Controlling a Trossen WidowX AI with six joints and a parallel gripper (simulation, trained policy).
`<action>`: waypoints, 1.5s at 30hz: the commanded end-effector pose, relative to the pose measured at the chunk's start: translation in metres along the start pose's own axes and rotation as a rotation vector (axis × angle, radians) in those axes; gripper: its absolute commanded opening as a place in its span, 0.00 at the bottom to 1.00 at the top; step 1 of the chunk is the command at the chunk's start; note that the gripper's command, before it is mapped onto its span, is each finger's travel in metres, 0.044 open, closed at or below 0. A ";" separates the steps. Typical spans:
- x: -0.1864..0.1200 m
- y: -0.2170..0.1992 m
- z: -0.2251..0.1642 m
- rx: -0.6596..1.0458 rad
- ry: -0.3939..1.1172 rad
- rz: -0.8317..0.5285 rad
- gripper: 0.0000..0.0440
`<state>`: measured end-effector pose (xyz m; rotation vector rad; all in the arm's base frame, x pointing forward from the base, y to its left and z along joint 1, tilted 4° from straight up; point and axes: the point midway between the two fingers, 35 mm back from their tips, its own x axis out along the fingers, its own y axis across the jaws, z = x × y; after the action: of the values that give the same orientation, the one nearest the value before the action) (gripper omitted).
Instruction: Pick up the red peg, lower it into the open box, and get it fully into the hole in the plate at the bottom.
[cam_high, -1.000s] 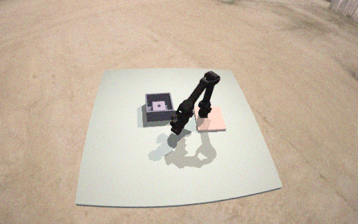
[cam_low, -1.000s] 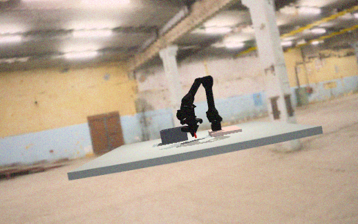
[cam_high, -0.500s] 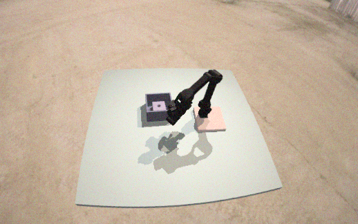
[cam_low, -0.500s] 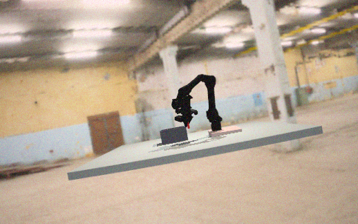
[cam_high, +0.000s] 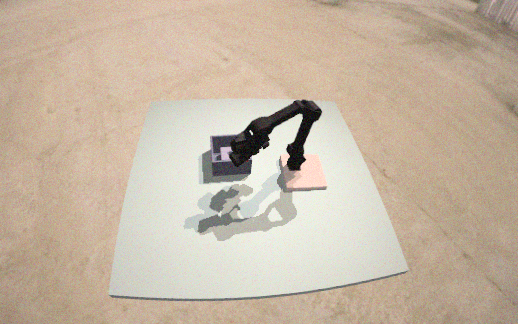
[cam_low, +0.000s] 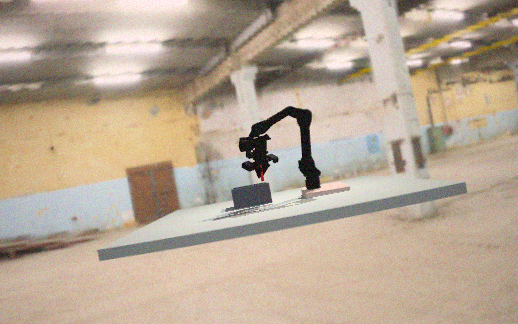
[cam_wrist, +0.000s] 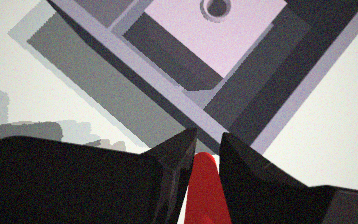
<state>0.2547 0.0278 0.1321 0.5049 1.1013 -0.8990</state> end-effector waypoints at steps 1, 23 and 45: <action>0.004 0.000 0.016 0.028 -0.016 -0.003 0.00; 0.064 -0.002 0.092 0.036 0.014 -0.001 0.00; 0.120 0.008 0.106 -0.131 0.135 0.057 0.50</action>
<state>0.3329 -0.0882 0.0607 0.4890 1.2530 -0.7682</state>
